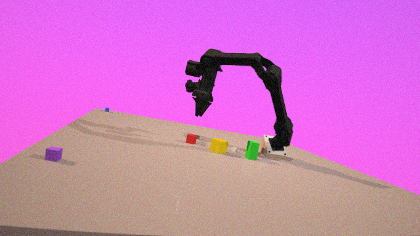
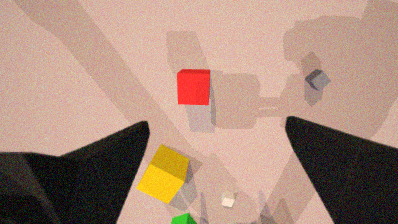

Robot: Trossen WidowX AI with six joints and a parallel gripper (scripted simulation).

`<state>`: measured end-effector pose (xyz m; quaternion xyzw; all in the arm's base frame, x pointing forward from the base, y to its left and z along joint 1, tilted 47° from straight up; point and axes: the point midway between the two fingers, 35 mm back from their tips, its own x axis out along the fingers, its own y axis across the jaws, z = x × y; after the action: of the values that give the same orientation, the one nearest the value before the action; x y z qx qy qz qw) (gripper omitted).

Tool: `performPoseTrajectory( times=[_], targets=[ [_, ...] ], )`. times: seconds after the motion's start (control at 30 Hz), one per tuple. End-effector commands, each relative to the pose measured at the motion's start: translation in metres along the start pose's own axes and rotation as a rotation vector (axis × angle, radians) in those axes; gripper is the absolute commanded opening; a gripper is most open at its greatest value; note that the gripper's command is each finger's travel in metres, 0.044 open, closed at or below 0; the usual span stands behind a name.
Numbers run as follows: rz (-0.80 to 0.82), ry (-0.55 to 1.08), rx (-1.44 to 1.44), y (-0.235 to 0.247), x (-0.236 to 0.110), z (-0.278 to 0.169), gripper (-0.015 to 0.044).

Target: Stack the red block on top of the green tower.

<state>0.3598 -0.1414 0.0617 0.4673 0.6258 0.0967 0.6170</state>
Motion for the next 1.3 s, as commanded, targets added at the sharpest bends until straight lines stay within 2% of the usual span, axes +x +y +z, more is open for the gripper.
performPoseTrajectory(
  times=[0.0,0.33,0.63,1.27],
  targets=[
    [-0.033,0.041,0.05,0.023,0.013,0.006,0.044],
    [-0.038,0.047,0.058,0.027,0.017,0.007,0.044],
    [-0.036,0.047,0.058,0.025,0.059,0.004,0.044],
    [-0.036,0.047,0.058,0.023,0.083,0.003,0.044]
  ],
)
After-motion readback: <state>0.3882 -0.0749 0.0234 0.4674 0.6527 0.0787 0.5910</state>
